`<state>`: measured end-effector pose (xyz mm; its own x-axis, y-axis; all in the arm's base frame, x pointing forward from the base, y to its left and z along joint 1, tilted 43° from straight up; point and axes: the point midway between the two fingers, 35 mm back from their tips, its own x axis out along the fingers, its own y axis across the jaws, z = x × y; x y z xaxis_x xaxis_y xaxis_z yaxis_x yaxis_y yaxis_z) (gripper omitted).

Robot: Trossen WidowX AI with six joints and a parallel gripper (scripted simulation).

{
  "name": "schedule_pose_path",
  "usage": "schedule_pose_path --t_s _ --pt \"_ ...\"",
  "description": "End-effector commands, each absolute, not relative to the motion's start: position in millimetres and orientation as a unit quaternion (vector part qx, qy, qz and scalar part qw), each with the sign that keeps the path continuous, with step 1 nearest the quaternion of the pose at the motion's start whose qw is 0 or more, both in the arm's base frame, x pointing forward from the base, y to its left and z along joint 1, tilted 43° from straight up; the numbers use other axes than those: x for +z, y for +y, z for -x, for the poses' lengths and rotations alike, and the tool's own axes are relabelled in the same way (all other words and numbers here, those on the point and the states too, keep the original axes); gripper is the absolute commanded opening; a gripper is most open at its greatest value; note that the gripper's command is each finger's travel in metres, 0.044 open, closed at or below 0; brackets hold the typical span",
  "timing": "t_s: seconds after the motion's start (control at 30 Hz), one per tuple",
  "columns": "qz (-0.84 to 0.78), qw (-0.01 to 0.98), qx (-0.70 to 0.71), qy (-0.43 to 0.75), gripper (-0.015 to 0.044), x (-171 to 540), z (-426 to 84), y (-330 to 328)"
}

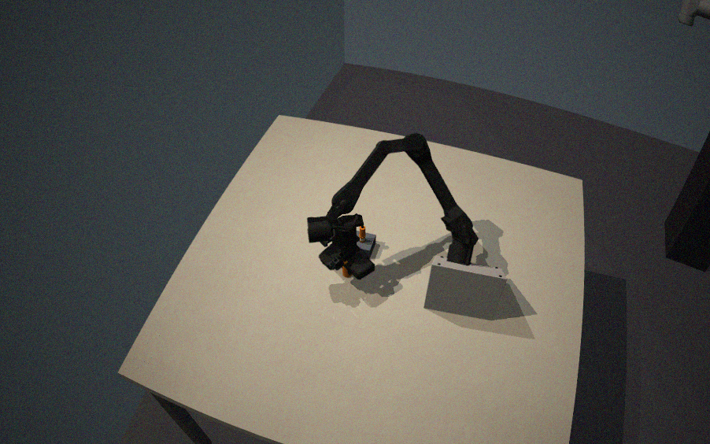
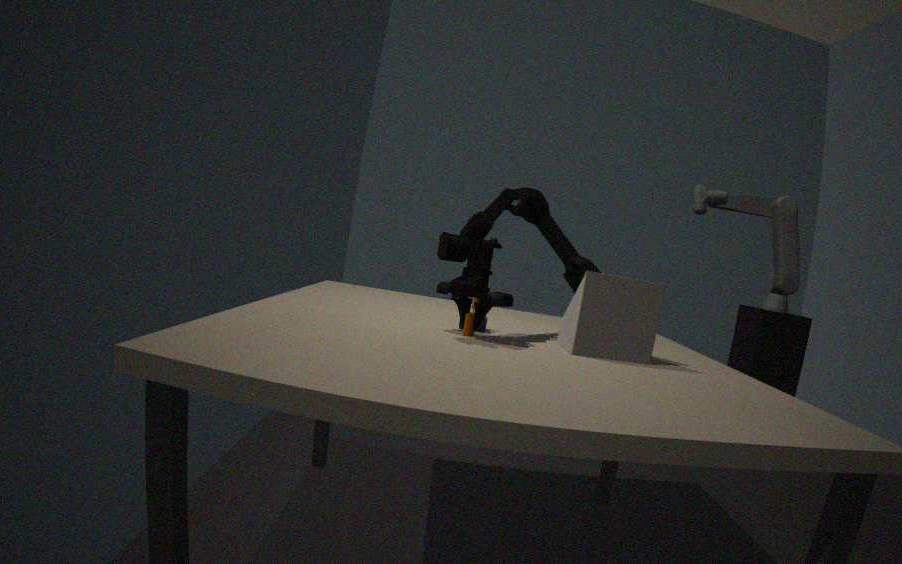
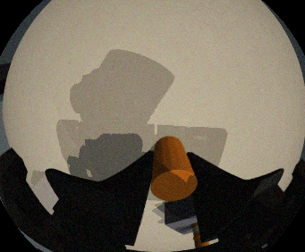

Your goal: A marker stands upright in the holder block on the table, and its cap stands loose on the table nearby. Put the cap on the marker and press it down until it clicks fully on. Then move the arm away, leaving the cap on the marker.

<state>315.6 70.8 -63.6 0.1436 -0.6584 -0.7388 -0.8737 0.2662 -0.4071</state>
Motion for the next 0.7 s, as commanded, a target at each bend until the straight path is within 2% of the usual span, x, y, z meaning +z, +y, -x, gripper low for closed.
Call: schedule_pose_path --t_s 0.0,0.67 --pt "0.595 0.469 0.115 0.642 0.0000 -57 -316 78" --pt "0.595 0.469 0.115 0.642 0.0000 -11 -309 108"
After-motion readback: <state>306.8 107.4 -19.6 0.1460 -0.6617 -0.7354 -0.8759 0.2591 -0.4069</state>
